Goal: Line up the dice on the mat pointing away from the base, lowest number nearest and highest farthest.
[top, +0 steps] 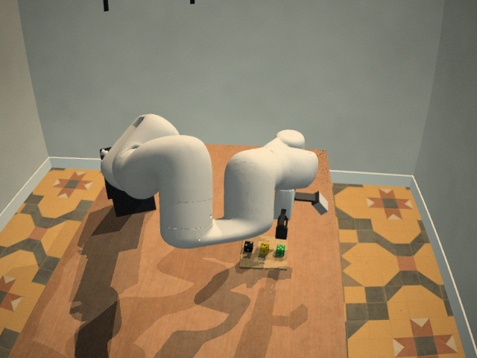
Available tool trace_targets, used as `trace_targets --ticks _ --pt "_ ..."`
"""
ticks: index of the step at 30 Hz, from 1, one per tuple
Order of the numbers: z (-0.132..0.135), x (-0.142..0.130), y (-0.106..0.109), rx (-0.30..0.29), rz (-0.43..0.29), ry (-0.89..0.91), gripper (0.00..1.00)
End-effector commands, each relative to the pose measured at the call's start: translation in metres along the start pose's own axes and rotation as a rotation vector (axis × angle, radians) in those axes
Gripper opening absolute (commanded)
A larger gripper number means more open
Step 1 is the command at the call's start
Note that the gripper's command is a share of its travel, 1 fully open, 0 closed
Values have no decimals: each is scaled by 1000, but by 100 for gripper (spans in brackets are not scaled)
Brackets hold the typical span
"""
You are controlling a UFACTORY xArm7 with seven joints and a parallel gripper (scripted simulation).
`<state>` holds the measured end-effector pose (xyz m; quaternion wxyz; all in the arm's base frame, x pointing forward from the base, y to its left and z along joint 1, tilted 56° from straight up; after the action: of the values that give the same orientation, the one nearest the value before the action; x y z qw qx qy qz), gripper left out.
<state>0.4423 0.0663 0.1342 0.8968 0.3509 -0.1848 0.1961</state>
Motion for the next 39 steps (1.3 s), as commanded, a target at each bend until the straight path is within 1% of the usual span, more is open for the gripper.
trace_targets --ticks 1,6,9,12,14,23,28,39 --pt "-1 1 2 2 4 0 100" --pt "-1 1 3 2 4 0 100" --pt "-1 1 9 2 4 0 100" --pt "-1 1 19 2 4 0 100" --pt "-1 1 19 2 4 0 100" --pt "-1 1 62 2 4 0 100" --pt "-1 1 79 2 4 0 100" --pt "-1 1 84 2 4 0 100"
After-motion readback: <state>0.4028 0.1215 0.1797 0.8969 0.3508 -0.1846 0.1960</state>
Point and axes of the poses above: the point where the finger pads meet when closed, its own y axis back along the fingers, its own z axis across the jaws, x = y × z, the point moved 4 cm from there along y, back along the fingers, and after that the axes turned 5 degrees about -y, right-handed, at the moved point
